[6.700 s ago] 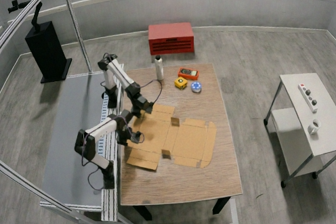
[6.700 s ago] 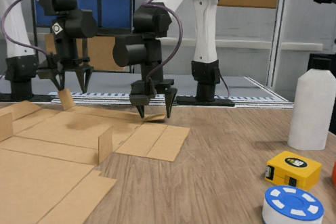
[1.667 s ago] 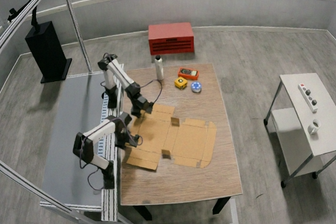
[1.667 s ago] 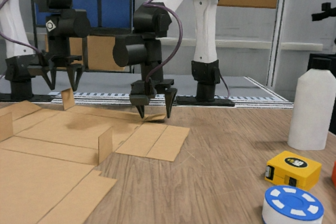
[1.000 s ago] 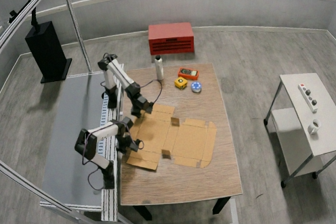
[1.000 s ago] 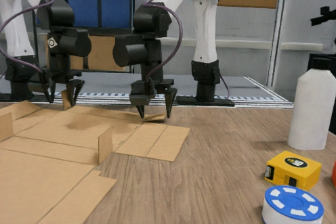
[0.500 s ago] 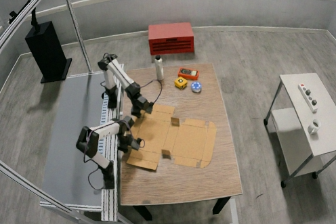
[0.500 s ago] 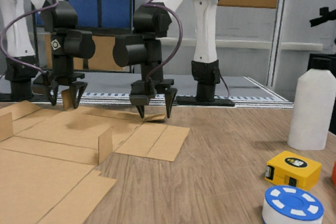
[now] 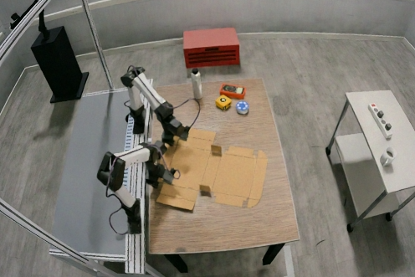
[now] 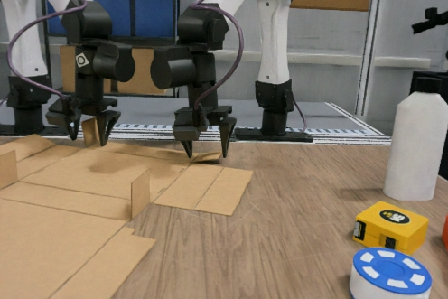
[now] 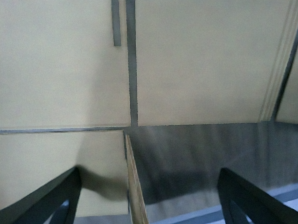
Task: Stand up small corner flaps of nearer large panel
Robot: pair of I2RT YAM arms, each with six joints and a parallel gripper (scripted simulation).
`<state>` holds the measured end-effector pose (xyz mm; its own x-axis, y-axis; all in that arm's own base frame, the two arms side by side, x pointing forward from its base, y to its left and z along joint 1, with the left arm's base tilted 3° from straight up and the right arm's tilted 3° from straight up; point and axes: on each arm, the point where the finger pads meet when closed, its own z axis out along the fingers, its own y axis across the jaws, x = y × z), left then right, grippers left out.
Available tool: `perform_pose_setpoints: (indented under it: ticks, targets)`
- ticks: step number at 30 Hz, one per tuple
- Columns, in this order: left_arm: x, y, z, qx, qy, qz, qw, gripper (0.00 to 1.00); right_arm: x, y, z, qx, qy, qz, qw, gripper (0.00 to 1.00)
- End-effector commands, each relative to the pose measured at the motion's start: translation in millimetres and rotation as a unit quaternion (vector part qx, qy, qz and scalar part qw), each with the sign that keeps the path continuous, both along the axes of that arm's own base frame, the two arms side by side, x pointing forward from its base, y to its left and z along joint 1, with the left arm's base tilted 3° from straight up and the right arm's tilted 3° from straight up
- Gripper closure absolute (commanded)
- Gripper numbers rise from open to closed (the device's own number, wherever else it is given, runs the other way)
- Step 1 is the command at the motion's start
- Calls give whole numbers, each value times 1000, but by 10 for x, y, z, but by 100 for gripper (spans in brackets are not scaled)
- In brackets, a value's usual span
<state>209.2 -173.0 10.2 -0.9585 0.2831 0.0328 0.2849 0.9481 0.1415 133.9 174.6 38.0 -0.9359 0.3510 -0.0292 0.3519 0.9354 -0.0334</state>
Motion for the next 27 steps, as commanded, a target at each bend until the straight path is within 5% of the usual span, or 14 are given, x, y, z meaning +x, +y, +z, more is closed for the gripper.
perform_pose_setpoints:
  ticks: [1, 27]
  targets:
    - [-37, 28, -121, 14, 6, 2, 1000, 24, -40, -64, -22, -28, 9, -2, 1000, 24]
    - [-8, 33, 111, -99, 23, -6, 995, 24, -87, -141, -73, -40, 17, -4, 999, 24]
